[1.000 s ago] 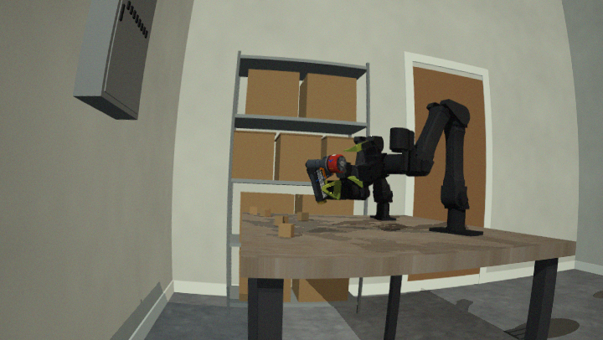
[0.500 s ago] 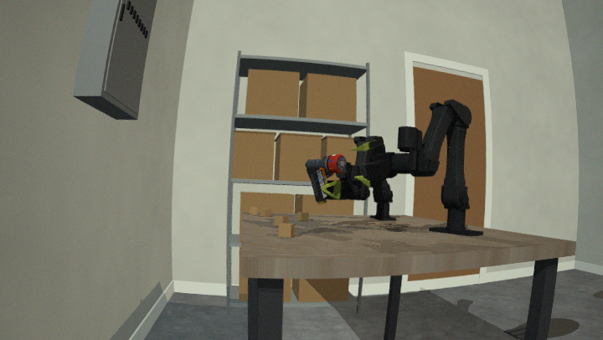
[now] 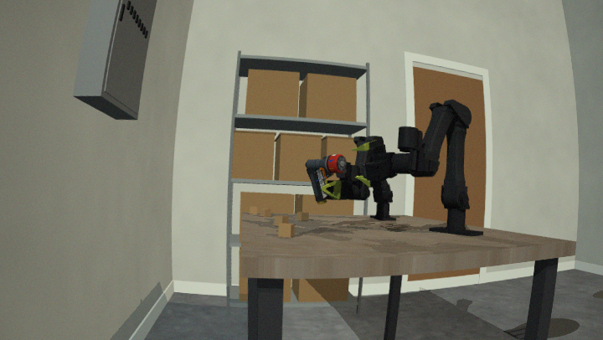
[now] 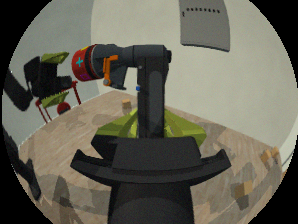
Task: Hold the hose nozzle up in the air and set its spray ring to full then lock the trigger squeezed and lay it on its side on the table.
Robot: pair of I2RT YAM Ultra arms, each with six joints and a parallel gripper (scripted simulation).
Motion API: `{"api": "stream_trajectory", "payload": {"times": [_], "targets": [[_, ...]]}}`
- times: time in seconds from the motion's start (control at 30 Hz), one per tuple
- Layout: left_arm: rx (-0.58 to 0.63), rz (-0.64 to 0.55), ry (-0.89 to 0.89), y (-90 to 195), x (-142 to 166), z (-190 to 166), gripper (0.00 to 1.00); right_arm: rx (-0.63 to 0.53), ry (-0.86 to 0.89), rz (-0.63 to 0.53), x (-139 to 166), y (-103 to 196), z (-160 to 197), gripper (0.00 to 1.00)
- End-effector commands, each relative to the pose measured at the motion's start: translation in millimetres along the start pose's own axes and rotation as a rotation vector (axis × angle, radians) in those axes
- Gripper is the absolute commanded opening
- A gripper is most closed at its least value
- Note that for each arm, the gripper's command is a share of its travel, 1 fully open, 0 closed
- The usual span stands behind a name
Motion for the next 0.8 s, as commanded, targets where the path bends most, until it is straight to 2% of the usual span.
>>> {"api": "stream_trajectory", "payload": {"times": [0.0, 0.37, 0.43, 0.47, 0.77], "targets": [[0.018, 0.002, -0.063, -2.4, -0.4, -14.0, 0.87, 0.023, -0.042, -0.174, -49.2, -9.6, -5.8, 0.35], [0.008, 0.002, -0.037, -4.4, -3.5, -9.1, 0.87, 0.023, -0.042, -0.174, -49.2, -9.7, -6.1, 0.35], [0.017, 0.008, -0.073, -3.9, 4.0, -16.8, 0.87, 0.023, -0.042, -0.174, -49.2, -9.7, -6.2, 0.35], [0.017, 0.009, -0.075, -4.0, 4.5, -17.1, 0.37, 0.024, -0.042, -0.174, -49.2, -9.7, -6.2, 0.35], [0.018, 0.006, -0.076, -3.0, 3.9, -17.4, 0.37, 0.024, -0.042, -0.174, -49.2, -9.7, -6.5, 0.35]]}}
Point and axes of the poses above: on each arm, the point where the finger pads meet when closed, its own y axis back along the fingers, its own z axis across the jaws, x = y × z, the point moved 10 cm from there along y, back along the fingers, and after that the axes turned 5 degrees about y, right-handed, at the moved point
